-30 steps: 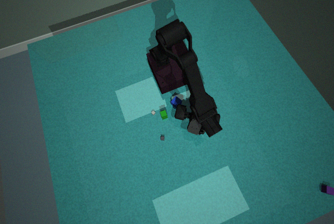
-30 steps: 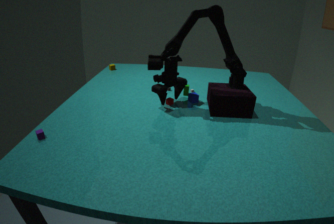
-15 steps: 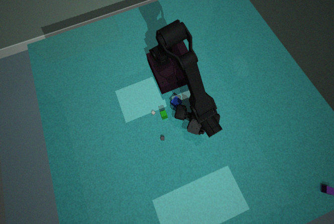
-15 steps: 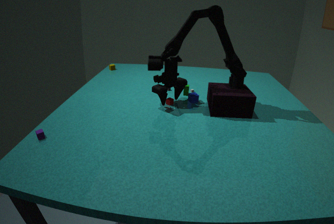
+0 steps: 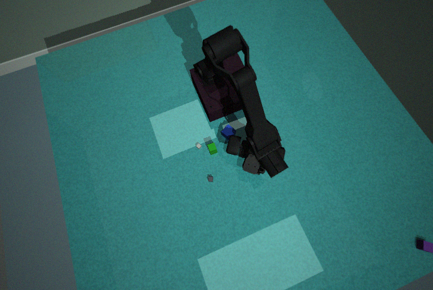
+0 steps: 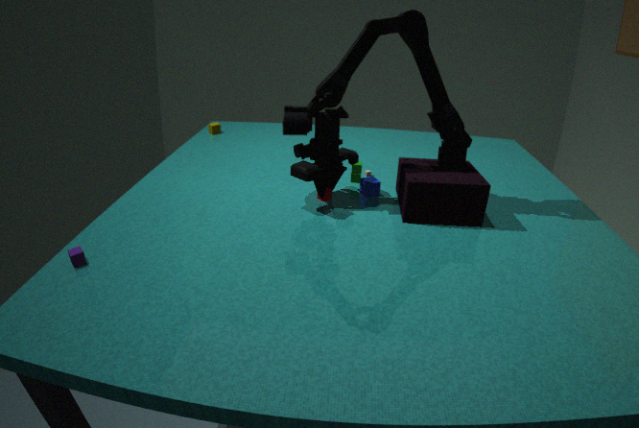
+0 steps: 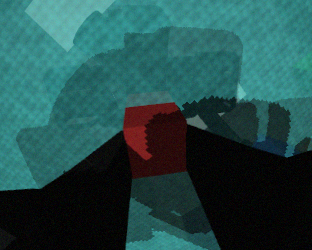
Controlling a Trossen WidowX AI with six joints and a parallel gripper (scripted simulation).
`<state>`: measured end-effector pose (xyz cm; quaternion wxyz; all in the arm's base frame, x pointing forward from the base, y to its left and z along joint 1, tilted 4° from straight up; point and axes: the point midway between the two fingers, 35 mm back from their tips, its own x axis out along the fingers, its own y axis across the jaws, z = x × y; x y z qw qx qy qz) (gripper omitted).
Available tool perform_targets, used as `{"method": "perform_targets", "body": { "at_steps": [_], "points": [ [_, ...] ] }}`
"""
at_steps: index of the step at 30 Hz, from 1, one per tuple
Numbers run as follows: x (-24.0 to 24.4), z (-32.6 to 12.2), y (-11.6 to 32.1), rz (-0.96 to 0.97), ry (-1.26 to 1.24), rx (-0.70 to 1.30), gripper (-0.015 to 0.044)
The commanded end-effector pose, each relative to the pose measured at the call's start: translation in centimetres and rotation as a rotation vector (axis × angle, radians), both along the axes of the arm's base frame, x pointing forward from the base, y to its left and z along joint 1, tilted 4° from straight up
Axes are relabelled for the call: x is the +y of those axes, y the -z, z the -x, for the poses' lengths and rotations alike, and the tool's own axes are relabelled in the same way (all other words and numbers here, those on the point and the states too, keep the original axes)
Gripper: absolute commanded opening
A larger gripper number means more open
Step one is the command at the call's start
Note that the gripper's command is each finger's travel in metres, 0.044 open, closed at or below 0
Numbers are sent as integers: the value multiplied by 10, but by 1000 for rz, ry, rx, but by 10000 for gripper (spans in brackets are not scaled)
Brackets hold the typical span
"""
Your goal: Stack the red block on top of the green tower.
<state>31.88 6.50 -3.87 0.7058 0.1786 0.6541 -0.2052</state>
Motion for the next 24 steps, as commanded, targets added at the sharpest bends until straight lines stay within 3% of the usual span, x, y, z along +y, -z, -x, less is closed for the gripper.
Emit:
{"method": "perform_targets", "body": {
  "at_steps": [1, 5, 24],
  "points": [
    [-1, 0, 0, 5, -3, -2, 46],
    [-1, 0, -1, 5, -3, -2, 0],
    [5, 4, -77, 4, -3, -2, 0]
  ]
}}
